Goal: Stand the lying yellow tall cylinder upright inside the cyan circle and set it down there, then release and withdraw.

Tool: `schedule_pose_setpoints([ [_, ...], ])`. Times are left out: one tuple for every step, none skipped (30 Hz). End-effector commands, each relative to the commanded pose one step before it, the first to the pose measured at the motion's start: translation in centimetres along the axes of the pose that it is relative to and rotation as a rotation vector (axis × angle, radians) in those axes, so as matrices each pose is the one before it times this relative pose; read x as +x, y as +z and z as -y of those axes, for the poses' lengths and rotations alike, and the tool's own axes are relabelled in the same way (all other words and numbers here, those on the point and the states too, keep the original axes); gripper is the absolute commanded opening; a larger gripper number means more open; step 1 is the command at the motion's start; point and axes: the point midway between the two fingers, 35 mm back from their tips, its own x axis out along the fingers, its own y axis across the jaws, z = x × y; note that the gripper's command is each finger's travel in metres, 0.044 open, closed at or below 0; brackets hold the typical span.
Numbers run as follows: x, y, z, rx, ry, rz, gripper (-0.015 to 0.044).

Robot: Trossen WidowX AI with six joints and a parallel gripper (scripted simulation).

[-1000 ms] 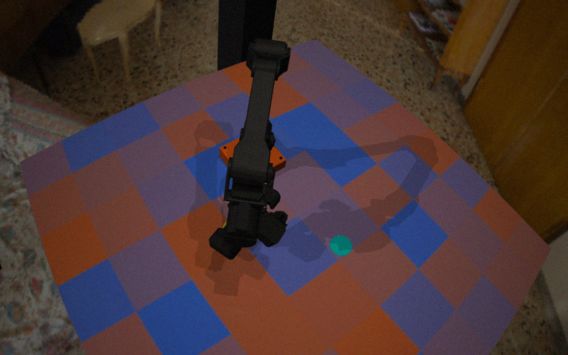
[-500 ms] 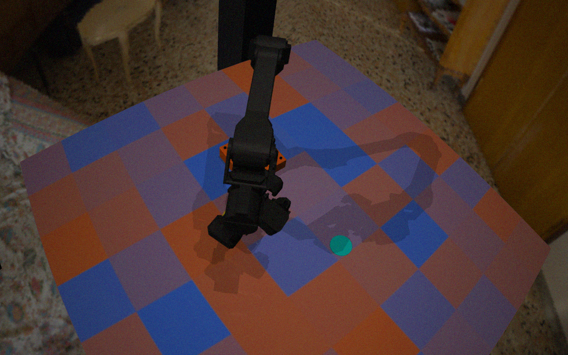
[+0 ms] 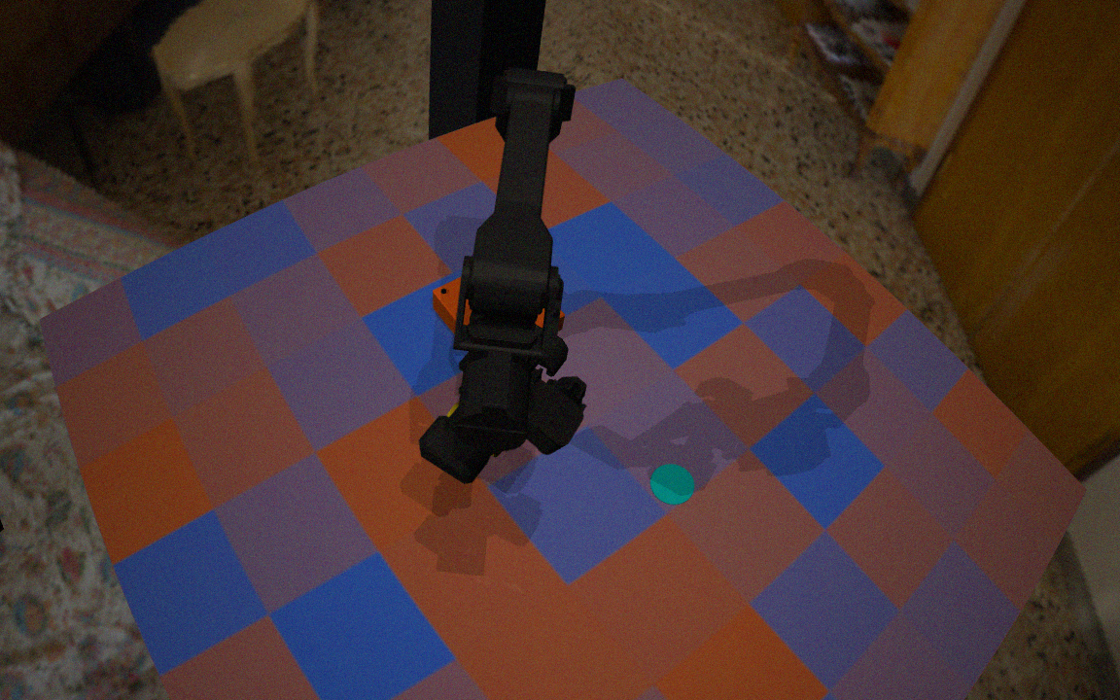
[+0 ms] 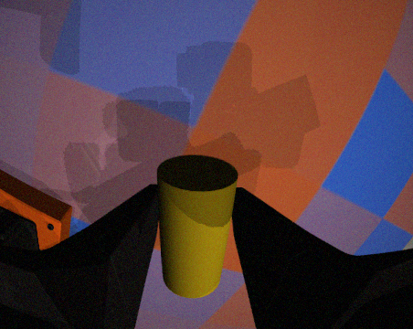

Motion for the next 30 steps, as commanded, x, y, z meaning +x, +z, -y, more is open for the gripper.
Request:
schedule_pose_setpoints([
  [-0.259, 1.009, -0.145, -0.0196, -0.00539, -0.00091, 0.0105],
  [-0.024, 0.255, -0.054, -0.0055, -0.00029, 0.00016, 0.0105],
  [-0.024, 0.256, -0.055, -0.0055, -0.00029, 0.00017, 0.0105],
  [-0.024, 0.256, -0.057, -0.0055, -0.00029, 0.00018, 0.0105],
  [-0.024, 0.257, -0.058, -0.0055, -0.00029, 0.00019, 0.0105],
  [-0.024, 0.257, -0.059, -0.0055, -0.00029, 0.00019, 0.0105],
  [-0.024, 0.257, -0.061, -0.0055, -0.00029, 0.00020, 0.0105],
  [-0.023, 0.258, -0.062, -0.0055, -0.00029, 0.00021, 0.0105],
  [-0.023, 0.258, -0.064, -0.0055, -0.00029, 0.00022, 0.0105],
  [-0.023, 0.259, -0.065, -0.0055, -0.00029, 0.00023, 0.0105],
  [-0.023, 0.259, -0.067, -0.0055, -0.00029, 0.00024, 0.0105],
  [-0.023, 0.260, -0.068, -0.0055, -0.00030, 0.00025, 0.0105],
  [-0.023, 0.260, -0.070, -0.0055, -0.00030, 0.00026, 0.0105],
  [-0.023, 0.260, -0.071, -0.0055, -0.00030, 0.00027, 0.0105],
  [-0.023, 0.261, -0.073, -0.0055, -0.00030, 0.00028, 0.0105],
  [-0.023, 0.261, -0.074, -0.0055, -0.00030, 0.00028, 0.0105],
  [-0.022, 0.262, -0.076, -0.0055, -0.00030, 0.00029, 0.0105],
  [-0.022, 0.262, -0.077, -0.0055, -0.00030, 0.00030, 0.0105],
  [-0.022, 0.262, -0.079, -0.0055, -0.00030, 0.00031, 0.0105],
  [-0.022, 0.263, -0.080, -0.0055, -0.00030, 0.00032, 0.0105],
  [-0.022, 0.263, -0.082, -0.0055, -0.00030, 0.00033, 0.0105],
  [-0.022, 0.263, -0.083, -0.0055, -0.00030, 0.00034, 0.0105],
  [-0.022, 0.264, -0.085, -0.0055, -0.00029, 0.00035, 0.0105],
  [-0.022, 0.264, -0.086, -0.0055, -0.00029, 0.00036, 0.0105],
  [-0.022, 0.264, -0.088, -0.0055, -0.00029, 0.00037, 0.0105],
  [-0.022, 0.265, -0.089, -0.0055, -0.00029, 0.00037, 0.0105],
  [-0.022, 0.265, -0.091, -0.0055, -0.00029, 0.00038, 0.0105],
  [-0.021, 0.265, -0.092, -0.0055, -0.00029, 0.00039, 0.0105],
  [-0.021, 0.265, -0.094, -0.0055, -0.00029, 0.00040, 0.0105],
  [-0.021, 0.266, -0.095, -0.0055, -0.00029, 0.00041, 0.0105],
])
